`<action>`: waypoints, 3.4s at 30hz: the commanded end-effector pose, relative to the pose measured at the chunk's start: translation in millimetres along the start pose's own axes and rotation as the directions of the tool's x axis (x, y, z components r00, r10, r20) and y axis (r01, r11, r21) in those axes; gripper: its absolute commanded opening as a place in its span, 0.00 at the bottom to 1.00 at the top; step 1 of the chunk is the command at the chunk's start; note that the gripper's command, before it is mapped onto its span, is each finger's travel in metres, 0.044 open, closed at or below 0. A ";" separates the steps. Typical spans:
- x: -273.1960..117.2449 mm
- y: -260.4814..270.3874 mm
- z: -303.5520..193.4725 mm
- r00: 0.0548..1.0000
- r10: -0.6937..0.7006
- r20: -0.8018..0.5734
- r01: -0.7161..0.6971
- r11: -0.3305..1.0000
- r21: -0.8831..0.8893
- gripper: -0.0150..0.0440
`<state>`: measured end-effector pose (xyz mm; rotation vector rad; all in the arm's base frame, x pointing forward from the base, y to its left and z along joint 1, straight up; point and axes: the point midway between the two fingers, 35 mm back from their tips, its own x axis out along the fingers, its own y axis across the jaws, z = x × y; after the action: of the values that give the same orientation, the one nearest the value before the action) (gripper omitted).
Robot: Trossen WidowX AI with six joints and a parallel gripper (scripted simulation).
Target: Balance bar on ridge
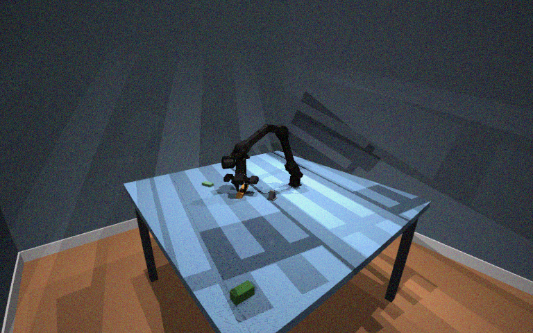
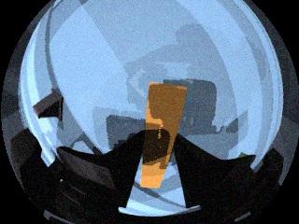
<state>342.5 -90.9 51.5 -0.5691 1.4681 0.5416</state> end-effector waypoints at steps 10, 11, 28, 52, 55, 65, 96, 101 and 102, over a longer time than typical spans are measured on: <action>-19.0 -2.3 1.5 1.000 -0.001 0.000 0.001 1.000 -0.001 0.25; -21.6 -2.5 1.6 1.000 -0.001 0.000 0.001 1.000 -0.001 0.25; -65.8 -2.9 1.8 1.000 -0.001 -0.002 0.001 1.000 -0.005 0.25; -97.8 32.7 18.8 1.000 0.002 -0.001 -0.002 0.998 0.061 0.25; -98.3 43.4 23.9 1.000 0.003 -0.001 -0.003 0.997 0.083 0.25; -99.4 80.5 37.9 1.000 0.007 0.001 -0.007 0.987 0.159 0.25; -92.7 169.3 47.9 1.000 0.015 0.002 -0.015 0.936 0.351 0.25; -84.6 169.9 48.3 1.000 0.015 0.002 -0.015 0.936 0.351 0.25; -82.9 169.8 48.3 1.000 0.015 0.002 -0.015 0.936 0.351 0.25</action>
<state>266.8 69.8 138.4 -0.2802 1.5192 0.2859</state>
